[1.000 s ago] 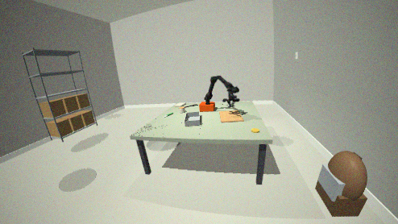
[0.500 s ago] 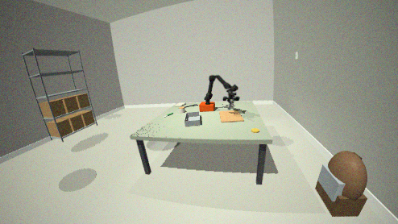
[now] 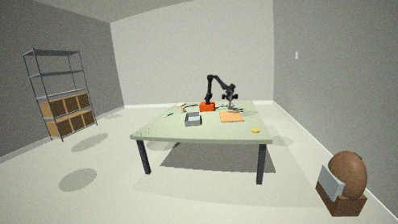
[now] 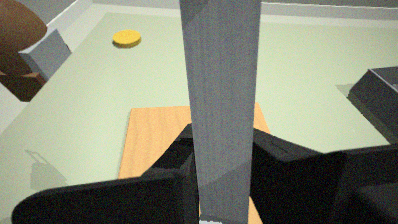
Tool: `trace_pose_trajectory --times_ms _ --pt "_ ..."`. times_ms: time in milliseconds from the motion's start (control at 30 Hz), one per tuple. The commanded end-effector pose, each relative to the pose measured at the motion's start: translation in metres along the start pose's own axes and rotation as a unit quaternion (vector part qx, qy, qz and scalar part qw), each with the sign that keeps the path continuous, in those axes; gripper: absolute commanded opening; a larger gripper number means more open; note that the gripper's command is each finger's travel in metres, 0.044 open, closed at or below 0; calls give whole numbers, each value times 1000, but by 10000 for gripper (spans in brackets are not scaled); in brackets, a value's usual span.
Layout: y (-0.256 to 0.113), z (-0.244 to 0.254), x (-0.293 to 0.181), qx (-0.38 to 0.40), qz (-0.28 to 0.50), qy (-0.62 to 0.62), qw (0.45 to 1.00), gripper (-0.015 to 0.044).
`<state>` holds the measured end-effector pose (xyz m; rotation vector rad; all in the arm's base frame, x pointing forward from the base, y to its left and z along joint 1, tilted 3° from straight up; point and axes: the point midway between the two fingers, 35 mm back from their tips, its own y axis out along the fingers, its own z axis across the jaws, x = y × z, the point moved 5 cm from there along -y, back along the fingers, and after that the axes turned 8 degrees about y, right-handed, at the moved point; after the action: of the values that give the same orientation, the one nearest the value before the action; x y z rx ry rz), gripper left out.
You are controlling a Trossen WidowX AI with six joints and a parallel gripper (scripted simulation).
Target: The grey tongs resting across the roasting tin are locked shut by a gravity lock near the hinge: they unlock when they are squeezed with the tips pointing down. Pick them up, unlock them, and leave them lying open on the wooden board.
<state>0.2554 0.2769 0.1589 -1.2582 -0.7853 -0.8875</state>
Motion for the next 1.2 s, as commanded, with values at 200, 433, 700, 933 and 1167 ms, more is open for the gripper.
trace_pose_trajectory --times_ms 200,433,700,933,1167 --pt "-20 -9 6 1 -64 31 997 -150" --pt "-20 -9 6 1 -64 31 997 -150" --pt "-20 -9 6 1 -64 31 997 -150" --pt "-20 -9 6 1 -64 31 997 -150" --pt "-20 -9 6 1 -64 31 997 -150"
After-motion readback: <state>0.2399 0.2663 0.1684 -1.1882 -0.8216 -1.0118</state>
